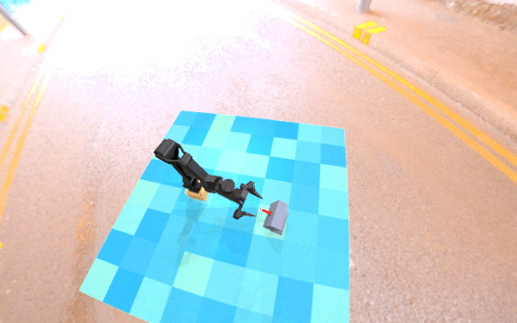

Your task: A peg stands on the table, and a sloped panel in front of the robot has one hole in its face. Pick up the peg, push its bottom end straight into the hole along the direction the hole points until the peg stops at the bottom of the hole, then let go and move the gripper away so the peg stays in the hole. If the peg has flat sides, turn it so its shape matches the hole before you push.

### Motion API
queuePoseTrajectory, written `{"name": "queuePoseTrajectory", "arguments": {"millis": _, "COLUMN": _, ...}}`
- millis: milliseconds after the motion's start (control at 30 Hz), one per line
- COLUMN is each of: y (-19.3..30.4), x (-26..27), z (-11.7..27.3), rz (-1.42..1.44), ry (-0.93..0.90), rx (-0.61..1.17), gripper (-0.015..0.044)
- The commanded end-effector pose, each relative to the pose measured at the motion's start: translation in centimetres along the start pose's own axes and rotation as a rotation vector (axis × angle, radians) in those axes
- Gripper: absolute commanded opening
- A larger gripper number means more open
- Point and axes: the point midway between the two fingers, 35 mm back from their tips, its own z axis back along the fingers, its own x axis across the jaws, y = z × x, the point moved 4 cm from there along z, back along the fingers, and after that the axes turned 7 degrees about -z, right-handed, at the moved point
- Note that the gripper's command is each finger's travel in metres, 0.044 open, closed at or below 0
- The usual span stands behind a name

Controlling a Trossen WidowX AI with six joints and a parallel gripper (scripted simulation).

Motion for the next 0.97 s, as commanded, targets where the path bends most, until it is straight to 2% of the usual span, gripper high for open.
{"name": "queuePoseTrajectory", "arguments": {"millis": 0, "y": 0.0, "x": 0.0, "z": 0.4, "rz": 0.000, "ry": 0.002, "rx": 0.001, "gripper": 0.0440}}
{"name": "queuePoseTrajectory", "arguments": {"millis": 933, "y": -0.2, "x": 0.1, "z": 2.4, "rz": -0.001, "ry": 0.003, "rx": -0.002, "gripper": 0.0440}}
